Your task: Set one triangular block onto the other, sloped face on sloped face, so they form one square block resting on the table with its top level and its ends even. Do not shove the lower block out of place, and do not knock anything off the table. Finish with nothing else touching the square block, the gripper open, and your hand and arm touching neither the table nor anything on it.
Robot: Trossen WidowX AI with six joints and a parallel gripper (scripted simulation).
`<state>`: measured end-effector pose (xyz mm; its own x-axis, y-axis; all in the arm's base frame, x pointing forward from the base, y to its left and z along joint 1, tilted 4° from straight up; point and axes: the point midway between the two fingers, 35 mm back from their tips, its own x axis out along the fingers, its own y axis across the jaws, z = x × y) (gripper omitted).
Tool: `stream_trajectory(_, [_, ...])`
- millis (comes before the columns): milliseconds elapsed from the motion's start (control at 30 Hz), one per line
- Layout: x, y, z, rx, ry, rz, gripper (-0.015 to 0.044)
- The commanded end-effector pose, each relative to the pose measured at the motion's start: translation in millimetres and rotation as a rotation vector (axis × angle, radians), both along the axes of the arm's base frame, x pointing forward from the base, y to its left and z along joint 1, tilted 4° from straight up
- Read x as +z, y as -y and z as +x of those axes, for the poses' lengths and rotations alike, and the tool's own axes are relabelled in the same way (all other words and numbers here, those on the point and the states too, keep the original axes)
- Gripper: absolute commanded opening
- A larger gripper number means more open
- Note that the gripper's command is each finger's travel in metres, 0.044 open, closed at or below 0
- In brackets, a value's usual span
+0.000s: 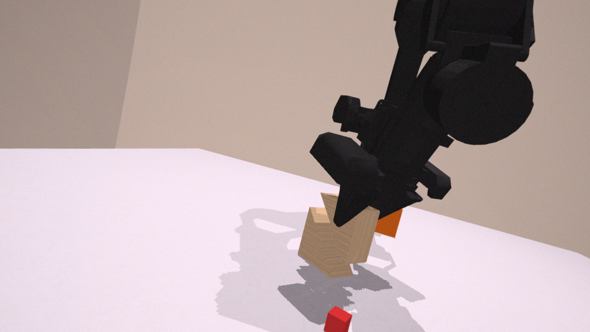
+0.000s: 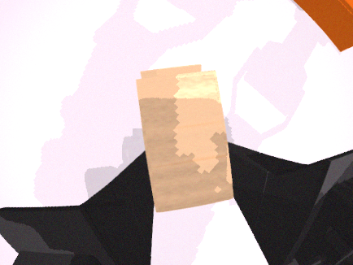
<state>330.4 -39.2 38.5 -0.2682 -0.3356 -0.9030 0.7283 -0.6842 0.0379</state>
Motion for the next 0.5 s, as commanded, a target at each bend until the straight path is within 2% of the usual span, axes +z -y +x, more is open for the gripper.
stream_trajectory(0, [-0.7,0.7,-0.4,0.005,-0.001,-0.002,0.0])
stream_trajectory(467, [-0.6,1.2,-1.5,0.005,-0.002,-0.002,0.0])
